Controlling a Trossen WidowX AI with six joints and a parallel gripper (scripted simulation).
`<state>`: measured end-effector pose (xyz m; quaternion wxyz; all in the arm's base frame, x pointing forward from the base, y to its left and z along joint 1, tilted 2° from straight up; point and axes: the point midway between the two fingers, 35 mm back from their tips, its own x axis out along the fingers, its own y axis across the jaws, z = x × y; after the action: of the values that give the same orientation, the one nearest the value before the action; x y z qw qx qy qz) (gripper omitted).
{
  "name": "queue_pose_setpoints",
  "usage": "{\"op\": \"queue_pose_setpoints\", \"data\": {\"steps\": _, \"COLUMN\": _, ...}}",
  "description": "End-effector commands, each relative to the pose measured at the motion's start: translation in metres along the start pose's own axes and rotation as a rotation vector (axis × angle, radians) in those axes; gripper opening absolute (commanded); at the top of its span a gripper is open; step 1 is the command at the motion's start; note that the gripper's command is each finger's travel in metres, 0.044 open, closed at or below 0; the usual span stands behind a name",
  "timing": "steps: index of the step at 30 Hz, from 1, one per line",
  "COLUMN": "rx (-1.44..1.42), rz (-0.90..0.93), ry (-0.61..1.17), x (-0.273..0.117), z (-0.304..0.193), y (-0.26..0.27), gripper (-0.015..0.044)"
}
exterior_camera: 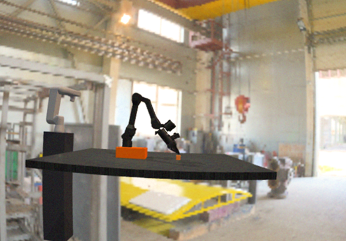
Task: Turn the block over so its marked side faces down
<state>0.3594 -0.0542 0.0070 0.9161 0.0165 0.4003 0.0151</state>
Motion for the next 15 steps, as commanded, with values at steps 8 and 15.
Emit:
{"op": "queue_pose_setpoints", "data": {"steps": 8, "rx": -0.027, "rz": -0.009, "ry": 0.155, "x": -0.0423, "z": 0.0090, "y": 0.0045, "gripper": 0.0440}}
{"op": "queue_pose_setpoints", "data": {"steps": 15, "rx": -0.020, "rz": -0.009, "ry": 0.236, "x": -0.0374, "z": 0.0175, "y": 0.0031, "gripper": 0.0440}}
